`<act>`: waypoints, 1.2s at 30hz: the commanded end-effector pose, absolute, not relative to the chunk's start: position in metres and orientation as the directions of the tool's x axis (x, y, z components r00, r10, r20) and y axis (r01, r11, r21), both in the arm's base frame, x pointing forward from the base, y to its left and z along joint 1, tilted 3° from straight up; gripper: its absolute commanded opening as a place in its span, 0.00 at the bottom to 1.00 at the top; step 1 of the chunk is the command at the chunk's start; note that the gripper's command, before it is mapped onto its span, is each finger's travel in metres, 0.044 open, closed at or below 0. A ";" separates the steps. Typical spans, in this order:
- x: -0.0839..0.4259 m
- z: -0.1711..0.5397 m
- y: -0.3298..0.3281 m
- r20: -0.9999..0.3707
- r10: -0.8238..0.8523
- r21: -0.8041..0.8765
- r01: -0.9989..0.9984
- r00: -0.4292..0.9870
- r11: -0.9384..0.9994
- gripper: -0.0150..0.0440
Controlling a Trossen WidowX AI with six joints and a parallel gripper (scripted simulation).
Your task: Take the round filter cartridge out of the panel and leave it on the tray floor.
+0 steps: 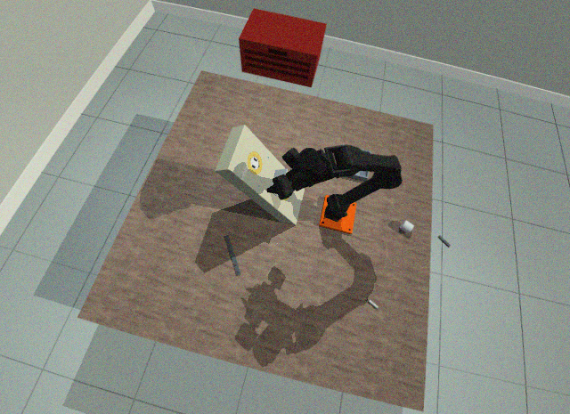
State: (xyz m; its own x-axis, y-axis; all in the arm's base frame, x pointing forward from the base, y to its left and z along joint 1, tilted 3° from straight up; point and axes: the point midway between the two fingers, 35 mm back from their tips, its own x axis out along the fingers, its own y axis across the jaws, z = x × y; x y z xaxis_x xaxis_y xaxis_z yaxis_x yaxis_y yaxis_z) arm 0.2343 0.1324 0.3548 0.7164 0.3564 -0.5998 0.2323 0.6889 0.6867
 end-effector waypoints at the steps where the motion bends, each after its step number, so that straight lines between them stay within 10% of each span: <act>1: 0.266 0.327 0.070 -0.600 0.206 0.266 -0.051 0.773 0.963 0.43; 10: 0.276 0.310 0.025 -0.599 0.100 -0.081 -0.185 0.794 0.979 0.43; 36: 0.289 0.302 0.026 -0.598 0.100 -0.082 -0.185 0.795 0.979 0.43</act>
State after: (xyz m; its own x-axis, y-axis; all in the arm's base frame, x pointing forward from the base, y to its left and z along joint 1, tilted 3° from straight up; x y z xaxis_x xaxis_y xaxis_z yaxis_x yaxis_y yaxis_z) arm 0.2848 0.0256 0.3061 0.7977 0.0978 -0.5951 -0.1805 0.9802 -0.0808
